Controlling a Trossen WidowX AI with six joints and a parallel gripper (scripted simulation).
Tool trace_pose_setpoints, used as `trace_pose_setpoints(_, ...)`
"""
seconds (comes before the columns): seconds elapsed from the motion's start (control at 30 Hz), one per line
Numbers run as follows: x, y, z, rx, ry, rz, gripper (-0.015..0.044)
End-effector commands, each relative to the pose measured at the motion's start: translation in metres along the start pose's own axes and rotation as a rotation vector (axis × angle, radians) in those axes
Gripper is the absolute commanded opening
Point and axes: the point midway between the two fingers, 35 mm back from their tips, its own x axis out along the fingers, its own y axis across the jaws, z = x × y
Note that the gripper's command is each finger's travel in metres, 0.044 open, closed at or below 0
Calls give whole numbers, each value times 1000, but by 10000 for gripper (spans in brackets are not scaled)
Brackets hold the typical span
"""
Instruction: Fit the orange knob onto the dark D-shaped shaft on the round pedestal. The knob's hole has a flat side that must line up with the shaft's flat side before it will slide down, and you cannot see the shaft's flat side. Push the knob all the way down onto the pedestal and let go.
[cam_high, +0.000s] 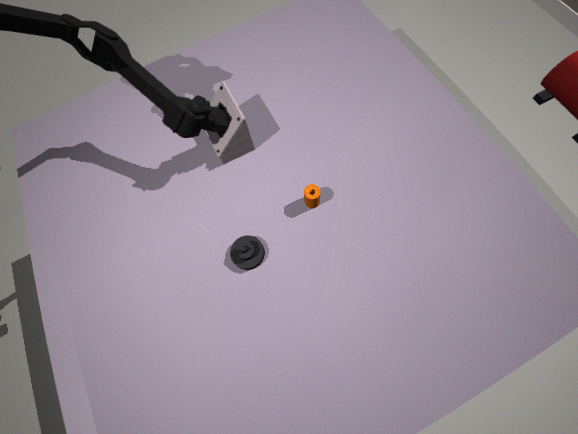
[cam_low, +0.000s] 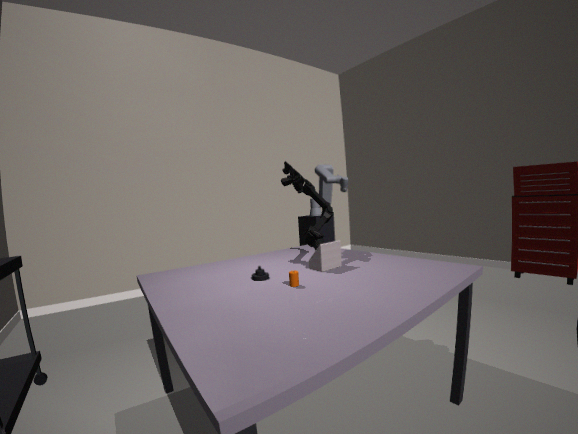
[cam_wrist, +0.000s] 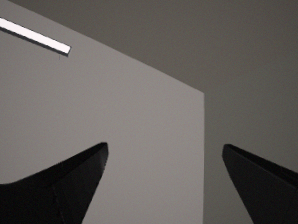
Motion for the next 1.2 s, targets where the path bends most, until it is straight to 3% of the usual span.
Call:
trace_pose_setpoints(0.0, 0, 0, 0, 0, 0, 0, 426)
trace_pose_setpoints(0.33, 80, -32, 114, 133, -151, -206, 440)
trace_pose_setpoints(0.53, 119, -66, 153, 150, -168, -346, 440)
trace_pose_setpoints(0.83, 186, -168, 221, 128, -251, -668, 440)
trace_pose_setpoints(1.17, 212, -315, 265, 47, -304, -1147, 440)
